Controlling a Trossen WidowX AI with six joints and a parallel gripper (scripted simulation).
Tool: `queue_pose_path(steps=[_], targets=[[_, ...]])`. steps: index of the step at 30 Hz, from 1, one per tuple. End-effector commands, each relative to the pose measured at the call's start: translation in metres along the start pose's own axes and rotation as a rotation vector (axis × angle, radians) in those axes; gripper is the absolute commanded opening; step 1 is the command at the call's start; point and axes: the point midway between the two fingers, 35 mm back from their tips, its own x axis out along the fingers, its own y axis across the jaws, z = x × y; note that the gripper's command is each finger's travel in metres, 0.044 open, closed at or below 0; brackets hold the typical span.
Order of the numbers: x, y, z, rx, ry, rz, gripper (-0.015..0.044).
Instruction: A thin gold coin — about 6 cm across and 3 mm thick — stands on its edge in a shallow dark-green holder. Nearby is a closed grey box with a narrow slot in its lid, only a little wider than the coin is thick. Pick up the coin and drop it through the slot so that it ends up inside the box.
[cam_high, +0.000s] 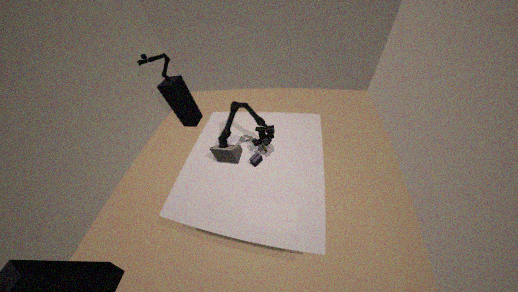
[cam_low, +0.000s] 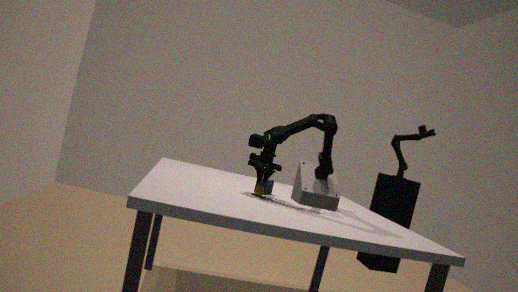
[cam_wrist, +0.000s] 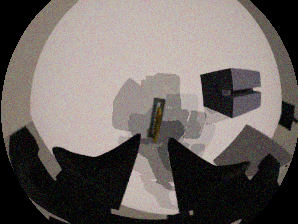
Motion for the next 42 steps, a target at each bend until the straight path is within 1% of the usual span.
queue_pose_path(steps=[1, 32, 38, 42], targets=[[0.010, -0.003, 0.002, 0.010, 0.002, -0.011, 0.0161], [0.058, -0.004, 0.001, 0.011, 0.005, -0.009, 0.0161], [0.058, -0.004, 0.001, 0.011, 0.005, -0.009, 0.0003], [0.058, -0.004, 0.001, 0.011, 0.005, -0.009, 0.0000]])
